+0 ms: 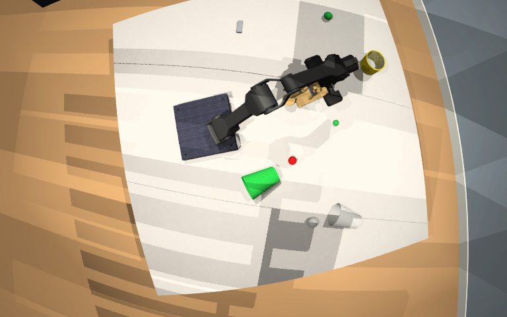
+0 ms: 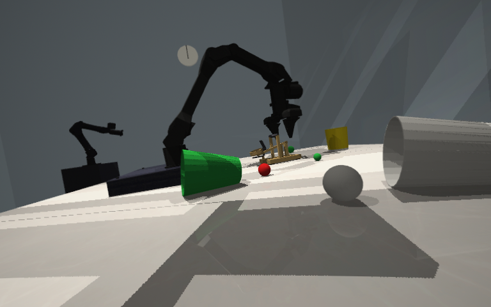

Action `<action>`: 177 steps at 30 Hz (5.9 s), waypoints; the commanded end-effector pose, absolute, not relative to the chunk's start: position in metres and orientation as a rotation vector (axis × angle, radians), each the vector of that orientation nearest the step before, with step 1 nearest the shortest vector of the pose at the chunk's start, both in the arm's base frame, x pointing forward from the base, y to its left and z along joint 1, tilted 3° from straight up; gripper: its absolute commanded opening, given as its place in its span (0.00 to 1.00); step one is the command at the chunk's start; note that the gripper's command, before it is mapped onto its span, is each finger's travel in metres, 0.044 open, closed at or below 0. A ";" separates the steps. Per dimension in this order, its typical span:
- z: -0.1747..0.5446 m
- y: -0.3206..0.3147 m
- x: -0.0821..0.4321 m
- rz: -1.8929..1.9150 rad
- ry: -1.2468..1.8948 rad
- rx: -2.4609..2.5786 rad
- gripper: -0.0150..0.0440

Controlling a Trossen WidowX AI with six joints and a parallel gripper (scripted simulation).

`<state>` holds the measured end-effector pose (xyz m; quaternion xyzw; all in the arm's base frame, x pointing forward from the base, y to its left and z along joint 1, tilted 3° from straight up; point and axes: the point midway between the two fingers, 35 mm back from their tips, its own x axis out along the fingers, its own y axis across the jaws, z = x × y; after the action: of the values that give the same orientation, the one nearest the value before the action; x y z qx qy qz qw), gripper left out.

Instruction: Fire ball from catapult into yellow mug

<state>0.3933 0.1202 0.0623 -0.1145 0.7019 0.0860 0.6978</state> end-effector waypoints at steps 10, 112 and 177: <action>0.042 0.120 0.394 0.198 1.564 -0.256 1.00; 0.012 0.120 0.395 0.194 1.564 -0.256 0.57; 0.016 0.120 0.393 0.200 1.564 -0.257 1.00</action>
<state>0.3953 0.1203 0.0266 -0.1137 0.6973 0.0873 0.7023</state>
